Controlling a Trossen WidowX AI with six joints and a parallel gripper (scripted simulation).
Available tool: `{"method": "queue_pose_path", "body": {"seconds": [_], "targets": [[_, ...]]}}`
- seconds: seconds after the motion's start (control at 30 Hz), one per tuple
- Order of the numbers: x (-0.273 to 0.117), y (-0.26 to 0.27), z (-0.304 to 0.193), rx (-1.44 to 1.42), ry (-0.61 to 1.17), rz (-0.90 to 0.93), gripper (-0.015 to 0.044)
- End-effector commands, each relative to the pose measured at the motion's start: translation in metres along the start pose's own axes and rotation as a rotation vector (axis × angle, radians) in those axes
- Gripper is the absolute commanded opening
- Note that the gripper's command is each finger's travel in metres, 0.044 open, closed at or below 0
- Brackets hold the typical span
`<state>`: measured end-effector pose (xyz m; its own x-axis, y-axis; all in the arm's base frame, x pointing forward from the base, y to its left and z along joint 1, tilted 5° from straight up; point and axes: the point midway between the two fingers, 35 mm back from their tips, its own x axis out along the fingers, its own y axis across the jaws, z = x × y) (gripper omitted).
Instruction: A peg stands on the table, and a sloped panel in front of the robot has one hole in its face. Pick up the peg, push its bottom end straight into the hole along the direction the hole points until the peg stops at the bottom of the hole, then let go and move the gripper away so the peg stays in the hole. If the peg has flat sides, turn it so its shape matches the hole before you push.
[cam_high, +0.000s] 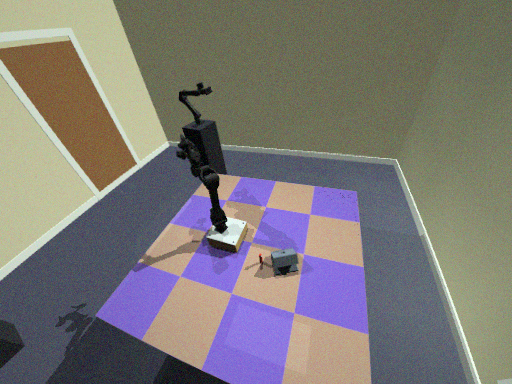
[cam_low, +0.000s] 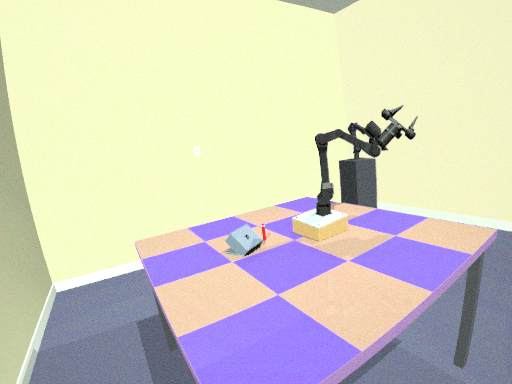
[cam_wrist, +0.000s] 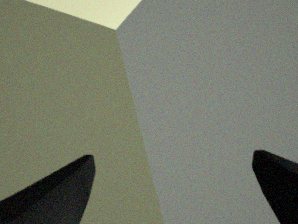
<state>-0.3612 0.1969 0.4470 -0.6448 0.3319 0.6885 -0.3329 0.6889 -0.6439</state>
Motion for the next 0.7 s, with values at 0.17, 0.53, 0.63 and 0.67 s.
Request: {"method": "queue_pose_path", "body": {"seconds": [0.17,0.53,0.63,0.67], "targets": [[-0.002,0.013,-0.018,-0.034,0.012,0.048,0.0440],[-0.008,0.053,-0.060,0.009,0.068,0.175,0.0440],[-0.011,0.063,-0.073,0.027,0.089,0.210,0.0440],[-0.012,0.067,-0.078,0.032,0.098,0.221,0.0440]]}}
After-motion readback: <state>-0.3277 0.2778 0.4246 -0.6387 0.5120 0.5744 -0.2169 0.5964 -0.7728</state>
